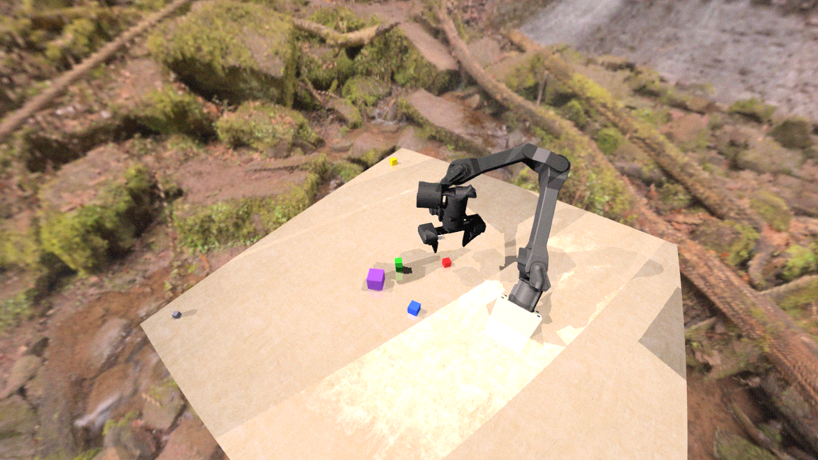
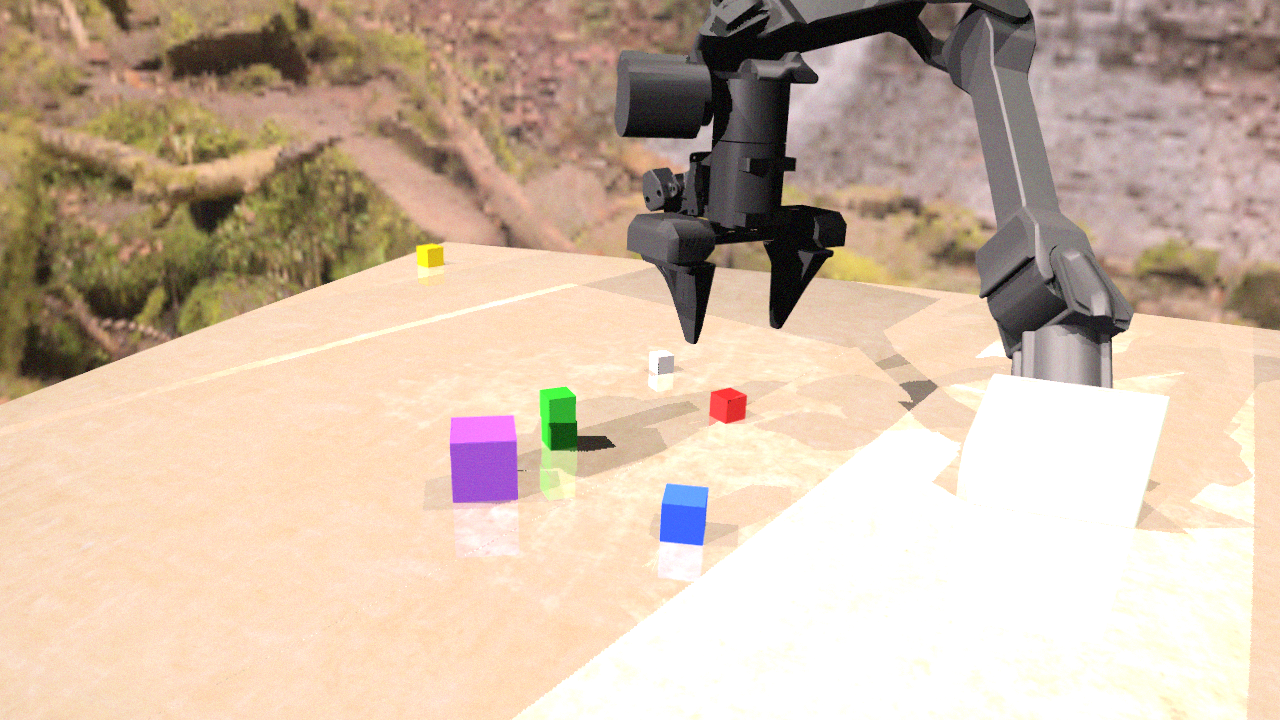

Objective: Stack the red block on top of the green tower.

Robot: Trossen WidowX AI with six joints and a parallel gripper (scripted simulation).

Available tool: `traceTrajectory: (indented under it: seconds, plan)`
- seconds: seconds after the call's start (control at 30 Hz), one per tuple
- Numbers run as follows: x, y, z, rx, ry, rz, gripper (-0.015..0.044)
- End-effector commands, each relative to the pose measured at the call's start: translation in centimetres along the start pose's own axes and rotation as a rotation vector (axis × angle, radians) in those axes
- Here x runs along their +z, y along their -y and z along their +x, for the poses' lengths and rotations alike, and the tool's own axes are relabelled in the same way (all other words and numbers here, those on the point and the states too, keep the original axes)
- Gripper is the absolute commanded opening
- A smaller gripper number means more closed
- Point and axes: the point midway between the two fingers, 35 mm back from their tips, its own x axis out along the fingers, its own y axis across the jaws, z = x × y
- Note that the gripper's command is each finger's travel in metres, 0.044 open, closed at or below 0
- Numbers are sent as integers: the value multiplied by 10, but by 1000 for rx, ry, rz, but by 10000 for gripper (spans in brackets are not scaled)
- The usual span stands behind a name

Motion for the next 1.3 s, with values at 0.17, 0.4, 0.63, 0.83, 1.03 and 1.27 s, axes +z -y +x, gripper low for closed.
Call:
traceTrajectory:
  seconds: [0.17,0.4,0.63,0.83,1.03,1.27]
  plan:
    - [1,1,32,-6,6,5,440]
    - [1,0,38,-6,6,5,440]
    - [2,0,49,-6,6,5,440]
    - [2,0,58,-7,7,5,440]
    - [2,0,66,-7,7,5,440]
    - [2,0,66,-7,7,5,440]
